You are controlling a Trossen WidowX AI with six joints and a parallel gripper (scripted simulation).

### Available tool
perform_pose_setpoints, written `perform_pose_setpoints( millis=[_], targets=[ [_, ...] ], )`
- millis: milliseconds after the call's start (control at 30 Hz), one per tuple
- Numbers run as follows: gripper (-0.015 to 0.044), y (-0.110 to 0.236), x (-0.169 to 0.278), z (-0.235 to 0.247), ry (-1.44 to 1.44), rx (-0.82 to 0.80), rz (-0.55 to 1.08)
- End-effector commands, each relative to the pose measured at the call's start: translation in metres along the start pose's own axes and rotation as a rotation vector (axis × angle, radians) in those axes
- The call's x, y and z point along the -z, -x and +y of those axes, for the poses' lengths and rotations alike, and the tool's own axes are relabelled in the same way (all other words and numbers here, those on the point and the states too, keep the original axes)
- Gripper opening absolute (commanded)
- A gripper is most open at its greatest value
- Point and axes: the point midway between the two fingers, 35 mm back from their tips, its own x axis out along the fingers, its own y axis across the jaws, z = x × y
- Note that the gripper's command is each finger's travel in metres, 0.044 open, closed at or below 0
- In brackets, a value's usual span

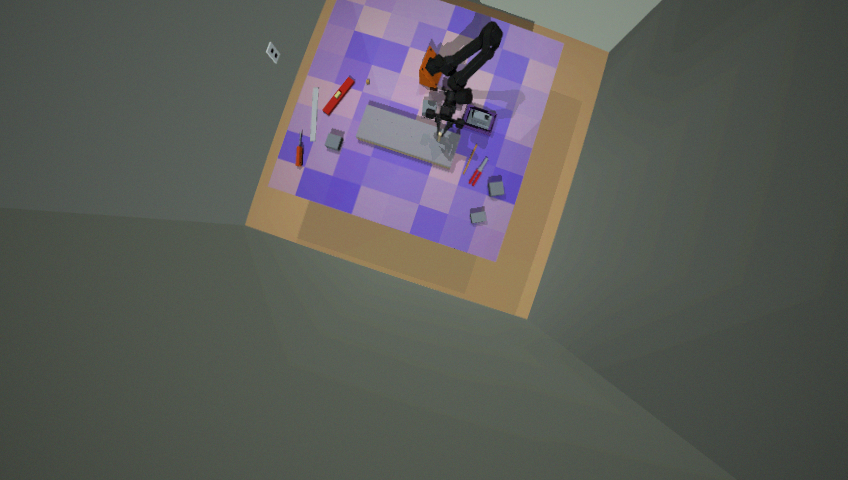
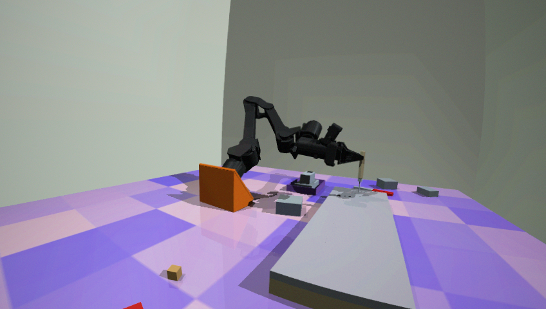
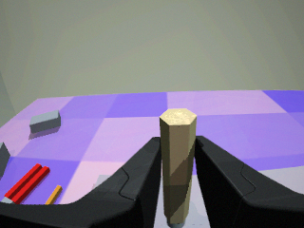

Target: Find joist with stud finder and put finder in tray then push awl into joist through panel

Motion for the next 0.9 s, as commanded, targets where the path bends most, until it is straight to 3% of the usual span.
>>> perform_pose_setpoints(
  millis=[0, 867],
  targets=[
    [0.0000, 0.000, 0.006, -0.002, -0.004, 0.006, -0.006],
    [0.0000, -0.001, 0.027, 0.000, -0.003, 0.002, -0.008]
  ],
)
